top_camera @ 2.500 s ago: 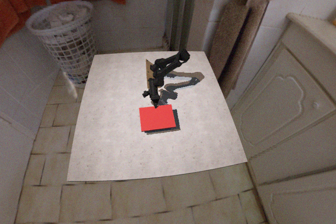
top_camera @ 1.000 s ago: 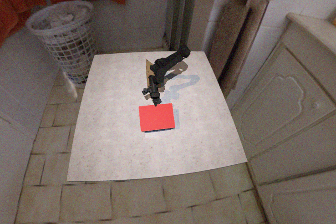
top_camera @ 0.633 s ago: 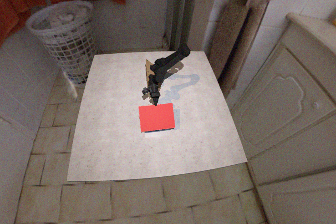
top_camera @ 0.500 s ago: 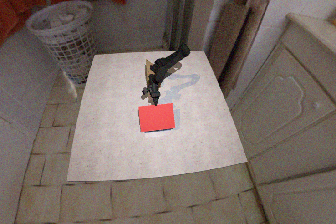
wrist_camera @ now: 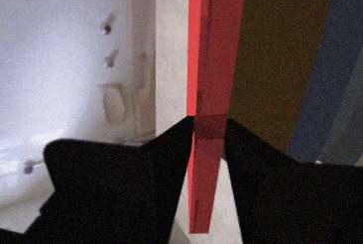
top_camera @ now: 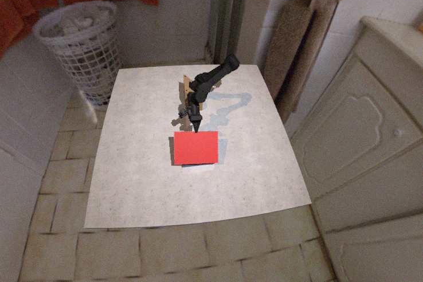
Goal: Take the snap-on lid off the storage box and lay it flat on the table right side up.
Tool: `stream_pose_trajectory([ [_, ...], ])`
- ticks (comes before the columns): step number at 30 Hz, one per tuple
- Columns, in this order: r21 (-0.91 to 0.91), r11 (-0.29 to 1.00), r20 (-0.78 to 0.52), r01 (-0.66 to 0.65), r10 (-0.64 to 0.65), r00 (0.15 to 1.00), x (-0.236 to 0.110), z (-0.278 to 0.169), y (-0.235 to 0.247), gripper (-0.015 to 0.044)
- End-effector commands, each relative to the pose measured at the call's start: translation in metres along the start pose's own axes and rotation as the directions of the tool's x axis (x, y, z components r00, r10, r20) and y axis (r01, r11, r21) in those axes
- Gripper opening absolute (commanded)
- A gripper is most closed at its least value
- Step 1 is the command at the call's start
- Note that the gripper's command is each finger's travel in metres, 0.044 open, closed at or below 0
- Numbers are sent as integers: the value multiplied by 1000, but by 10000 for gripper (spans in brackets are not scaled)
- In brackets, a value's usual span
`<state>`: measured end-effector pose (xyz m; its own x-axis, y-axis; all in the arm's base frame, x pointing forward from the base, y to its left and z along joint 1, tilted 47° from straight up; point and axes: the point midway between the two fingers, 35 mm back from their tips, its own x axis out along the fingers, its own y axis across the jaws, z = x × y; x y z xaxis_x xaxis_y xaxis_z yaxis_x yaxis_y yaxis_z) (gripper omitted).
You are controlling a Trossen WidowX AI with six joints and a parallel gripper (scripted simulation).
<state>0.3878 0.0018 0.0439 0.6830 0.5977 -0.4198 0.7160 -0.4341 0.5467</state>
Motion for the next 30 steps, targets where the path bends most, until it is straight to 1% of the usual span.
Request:
stream_pose_trajectory([
  [1, -13, 1000, -4, -9, 9, 1000, -2, -1, 11, 0],
  [30, -14, 1000, -2, -8, 8, 1000, -26, -1, 40, 0],
])
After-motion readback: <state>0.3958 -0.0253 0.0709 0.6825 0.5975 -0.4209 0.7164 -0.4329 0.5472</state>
